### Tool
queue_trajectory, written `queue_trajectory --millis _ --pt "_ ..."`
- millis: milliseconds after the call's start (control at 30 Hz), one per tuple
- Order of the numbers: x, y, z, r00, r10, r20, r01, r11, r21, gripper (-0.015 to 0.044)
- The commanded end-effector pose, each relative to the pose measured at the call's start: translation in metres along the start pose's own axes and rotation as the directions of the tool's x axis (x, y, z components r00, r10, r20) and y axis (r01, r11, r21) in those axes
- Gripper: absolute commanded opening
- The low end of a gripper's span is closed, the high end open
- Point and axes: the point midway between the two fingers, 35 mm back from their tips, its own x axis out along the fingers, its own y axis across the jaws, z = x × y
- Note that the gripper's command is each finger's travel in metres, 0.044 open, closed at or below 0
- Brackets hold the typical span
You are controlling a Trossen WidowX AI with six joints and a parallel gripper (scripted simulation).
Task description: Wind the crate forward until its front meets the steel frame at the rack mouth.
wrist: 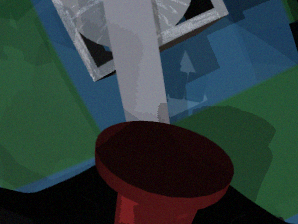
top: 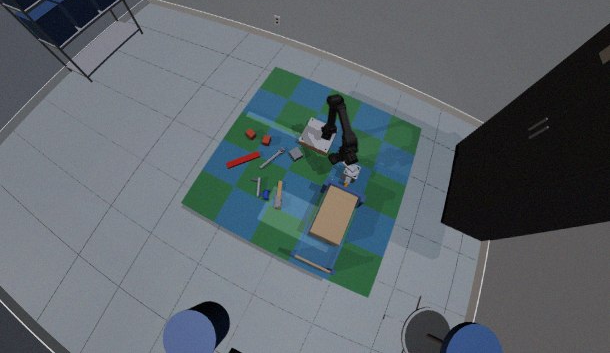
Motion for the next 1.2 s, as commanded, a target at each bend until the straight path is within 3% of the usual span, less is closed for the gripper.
queue_trajectory --millis 0,267,433,667,967,1167 --pt "0.000 0.000 0.000 1.000 -0.002 0.001 0.002 1.000 0.000 0.0236" --pt "0.000 0.000 0.000 1.000 -0.002 0.001 0.002 1.000 0.000 0.0440" --pt "-0.006 0.000 0.001 1.000 -0.002 0.001 0.002 1.000 0.000 0.0440" --pt "-0.063 0.002 -0.001 1.000 0.000 0.000 0.000 1.000 0.000 0.0440" --pt "-0.065 0.002 -0.001 1.000 0.000 0.000 0.000 1.000 0.000 0.0440" --pt "-0.100 0.006 -0.020 0.995 -0.020 0.096 0.020 1.000 0.003 0.0440"
